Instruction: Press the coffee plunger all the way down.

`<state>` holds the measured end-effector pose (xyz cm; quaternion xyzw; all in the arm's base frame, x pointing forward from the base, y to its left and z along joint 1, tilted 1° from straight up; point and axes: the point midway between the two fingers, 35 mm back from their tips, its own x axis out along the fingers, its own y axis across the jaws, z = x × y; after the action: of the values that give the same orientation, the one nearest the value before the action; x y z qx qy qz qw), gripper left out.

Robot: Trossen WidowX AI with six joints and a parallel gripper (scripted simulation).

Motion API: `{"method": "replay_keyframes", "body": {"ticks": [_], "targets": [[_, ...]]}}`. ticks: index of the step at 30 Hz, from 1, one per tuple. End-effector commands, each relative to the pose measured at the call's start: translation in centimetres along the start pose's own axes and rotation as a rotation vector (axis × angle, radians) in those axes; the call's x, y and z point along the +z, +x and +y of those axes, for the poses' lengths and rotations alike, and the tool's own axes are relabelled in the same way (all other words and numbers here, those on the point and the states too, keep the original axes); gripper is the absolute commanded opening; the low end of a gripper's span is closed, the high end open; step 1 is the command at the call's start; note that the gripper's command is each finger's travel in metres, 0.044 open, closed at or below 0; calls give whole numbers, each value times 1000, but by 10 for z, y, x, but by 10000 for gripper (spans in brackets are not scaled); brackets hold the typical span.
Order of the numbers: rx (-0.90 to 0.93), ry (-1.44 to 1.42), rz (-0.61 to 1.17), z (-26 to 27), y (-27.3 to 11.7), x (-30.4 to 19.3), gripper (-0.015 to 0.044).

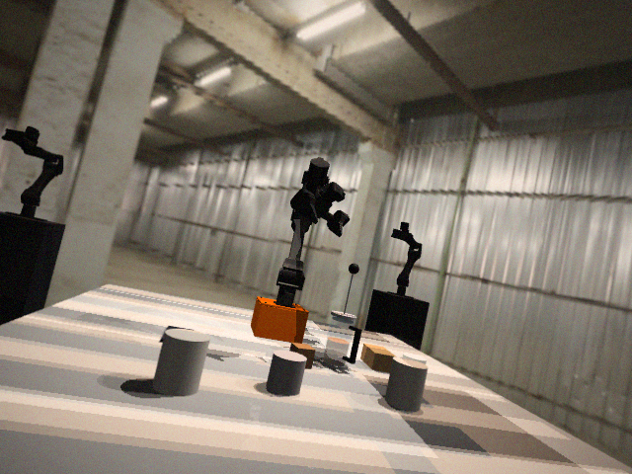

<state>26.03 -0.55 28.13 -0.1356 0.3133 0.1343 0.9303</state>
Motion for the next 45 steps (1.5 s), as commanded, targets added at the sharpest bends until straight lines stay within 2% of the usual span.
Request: {"method": "replay_keyframes", "body": {"ticks": [1, 9, 13, 20, 45], "targets": [[56, 27, -56, 48, -7, 0, 440], [187, 93, -158, 110, -29, -12, 440], [191, 94, -160, 113, -24, -20, 440], [190, 95, -161, 122, 7, -59, 440], [194, 93, -164, 128, 36, -52, 440]]}}
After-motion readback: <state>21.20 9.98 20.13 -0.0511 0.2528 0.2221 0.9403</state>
